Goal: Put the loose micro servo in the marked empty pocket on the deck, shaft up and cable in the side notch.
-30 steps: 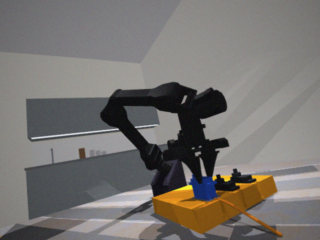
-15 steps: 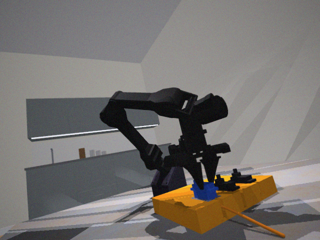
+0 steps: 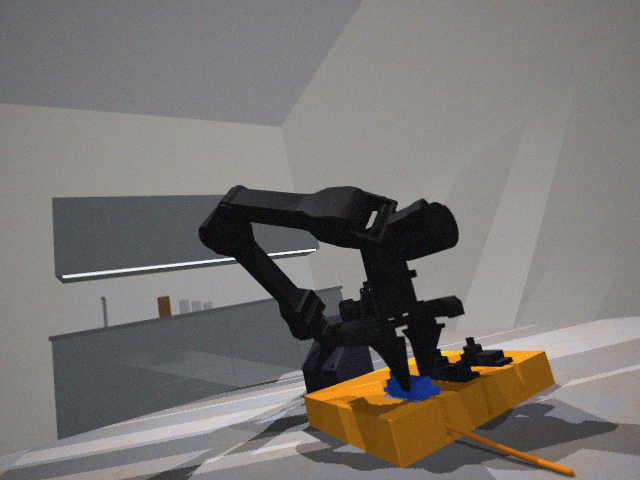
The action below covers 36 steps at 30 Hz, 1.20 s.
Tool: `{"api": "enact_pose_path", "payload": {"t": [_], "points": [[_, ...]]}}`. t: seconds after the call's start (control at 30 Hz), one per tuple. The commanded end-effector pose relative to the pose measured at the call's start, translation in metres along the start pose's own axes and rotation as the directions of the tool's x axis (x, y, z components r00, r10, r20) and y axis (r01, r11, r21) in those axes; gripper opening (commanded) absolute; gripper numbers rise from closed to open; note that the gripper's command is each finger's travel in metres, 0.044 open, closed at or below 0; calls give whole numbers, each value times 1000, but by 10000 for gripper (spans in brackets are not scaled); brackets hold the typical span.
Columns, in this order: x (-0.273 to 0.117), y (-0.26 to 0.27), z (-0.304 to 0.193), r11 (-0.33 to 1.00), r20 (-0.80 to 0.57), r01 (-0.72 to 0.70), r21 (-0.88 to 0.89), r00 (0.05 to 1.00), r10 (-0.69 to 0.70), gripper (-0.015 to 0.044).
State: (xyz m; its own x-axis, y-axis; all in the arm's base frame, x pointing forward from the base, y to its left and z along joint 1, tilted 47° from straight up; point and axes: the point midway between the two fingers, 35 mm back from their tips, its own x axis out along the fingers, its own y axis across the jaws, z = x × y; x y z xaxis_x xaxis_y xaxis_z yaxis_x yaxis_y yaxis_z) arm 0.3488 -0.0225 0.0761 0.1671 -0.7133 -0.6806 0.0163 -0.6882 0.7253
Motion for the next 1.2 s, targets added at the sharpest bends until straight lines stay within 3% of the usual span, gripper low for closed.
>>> {"api": "enact_pose_path", "payload": {"t": [0.0,0.07,0.3,0.63,0.77,0.97,1.17], "points": [[4,0,0,1000,0,-5,-8,1000,5,0],[5,0,0,1000,0,-5,-8,1000,5,0],[3,0,0,1000,0,-5,-8,1000,5,184],[-32,-3,1,1000,0,-4,-8,1000,4,187],[-48,-7,23,1000,-6,3,-17,1000,-3,292],[-92,-3,100,1000,4,1,-14,1000,-1,440],[-96,-2,110,1000,5,-2,-13,1000,2,440]]}}
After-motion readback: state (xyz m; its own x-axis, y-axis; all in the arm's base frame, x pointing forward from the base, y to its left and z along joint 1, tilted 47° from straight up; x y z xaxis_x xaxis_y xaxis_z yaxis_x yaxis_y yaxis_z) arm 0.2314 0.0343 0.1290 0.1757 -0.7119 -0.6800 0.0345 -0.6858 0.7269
